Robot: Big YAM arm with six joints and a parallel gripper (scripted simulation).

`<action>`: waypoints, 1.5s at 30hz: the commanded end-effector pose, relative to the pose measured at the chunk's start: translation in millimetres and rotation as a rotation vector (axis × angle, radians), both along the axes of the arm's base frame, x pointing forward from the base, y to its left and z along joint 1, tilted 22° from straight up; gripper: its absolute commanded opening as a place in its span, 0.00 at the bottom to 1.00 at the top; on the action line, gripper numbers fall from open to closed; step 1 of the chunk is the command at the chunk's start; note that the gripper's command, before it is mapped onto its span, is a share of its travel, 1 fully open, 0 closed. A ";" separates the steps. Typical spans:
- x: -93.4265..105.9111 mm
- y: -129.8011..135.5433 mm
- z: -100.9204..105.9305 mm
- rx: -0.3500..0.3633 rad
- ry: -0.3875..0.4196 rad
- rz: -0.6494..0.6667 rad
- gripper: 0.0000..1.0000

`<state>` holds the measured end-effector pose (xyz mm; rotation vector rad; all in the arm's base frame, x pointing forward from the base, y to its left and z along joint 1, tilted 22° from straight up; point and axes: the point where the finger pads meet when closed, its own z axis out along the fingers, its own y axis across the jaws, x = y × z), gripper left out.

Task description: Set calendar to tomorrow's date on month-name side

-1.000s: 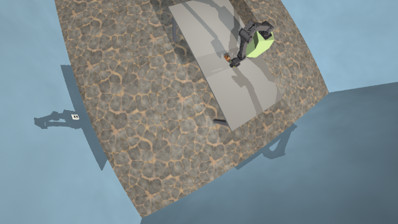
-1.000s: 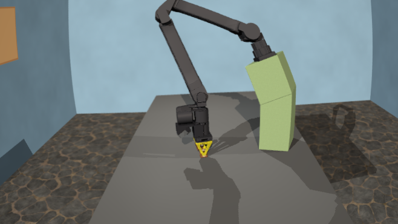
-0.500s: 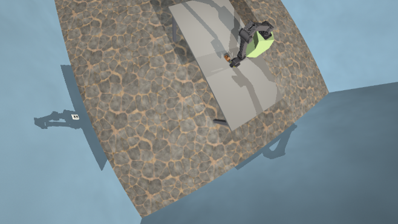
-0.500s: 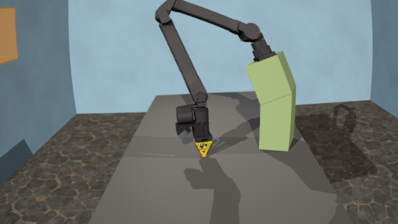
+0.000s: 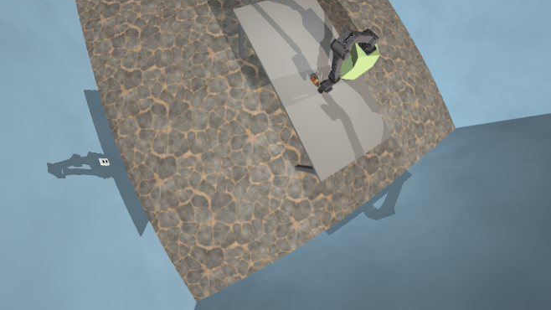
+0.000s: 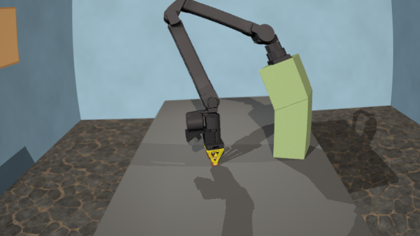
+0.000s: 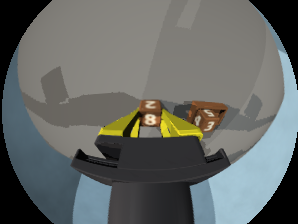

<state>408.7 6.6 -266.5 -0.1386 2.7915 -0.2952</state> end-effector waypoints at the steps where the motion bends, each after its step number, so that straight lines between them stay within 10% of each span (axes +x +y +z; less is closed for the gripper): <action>1: -6.2 -6.6 -5.5 -0.004 0.018 -0.001 0.26; 45: -6.2 -6.6 -5.5 -0.004 0.018 -0.001 0.45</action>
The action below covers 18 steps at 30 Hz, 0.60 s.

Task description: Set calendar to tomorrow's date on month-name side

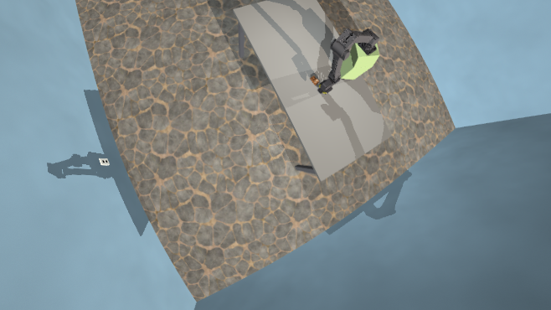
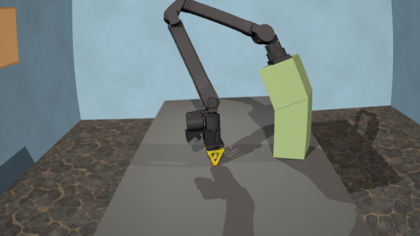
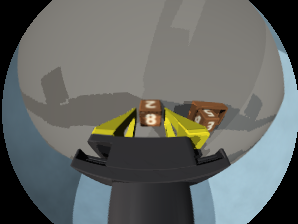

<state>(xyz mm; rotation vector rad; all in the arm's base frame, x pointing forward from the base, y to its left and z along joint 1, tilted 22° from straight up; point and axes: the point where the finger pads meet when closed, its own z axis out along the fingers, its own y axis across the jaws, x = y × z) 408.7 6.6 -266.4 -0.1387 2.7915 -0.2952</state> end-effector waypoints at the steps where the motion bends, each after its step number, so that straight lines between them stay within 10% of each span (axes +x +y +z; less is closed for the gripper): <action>1: -6.4 -6.6 -5.5 -0.004 0.018 -0.001 0.45; 18: -23.3 13.1 54.3 0.000 0.004 0.005 0.45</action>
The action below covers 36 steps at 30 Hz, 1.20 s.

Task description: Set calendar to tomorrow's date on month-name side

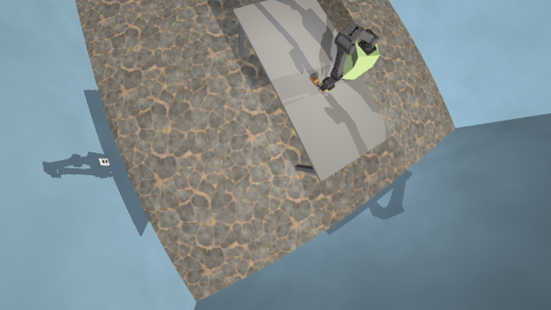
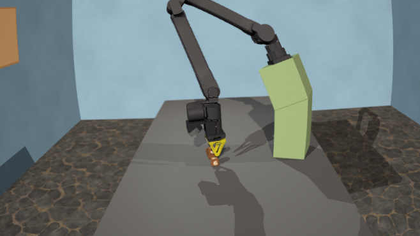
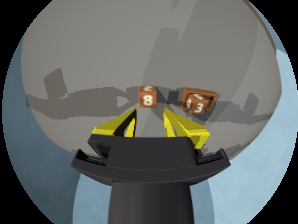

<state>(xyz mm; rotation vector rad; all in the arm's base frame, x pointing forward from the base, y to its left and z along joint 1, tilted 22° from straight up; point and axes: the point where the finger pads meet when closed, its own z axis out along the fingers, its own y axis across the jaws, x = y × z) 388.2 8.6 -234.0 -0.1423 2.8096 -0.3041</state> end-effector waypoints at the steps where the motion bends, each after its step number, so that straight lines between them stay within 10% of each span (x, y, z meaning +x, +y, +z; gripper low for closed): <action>1: -4.5 12.2 26.7 0.007 -0.015 0.005 0.45; 16: -10.7 18.9 56.6 0.009 -0.023 0.006 0.45; 17: -7.6 19.5 57.2 0.010 -0.028 0.006 1.00; 36: -6.3 19.7 57.5 0.010 -0.030 0.006 1.00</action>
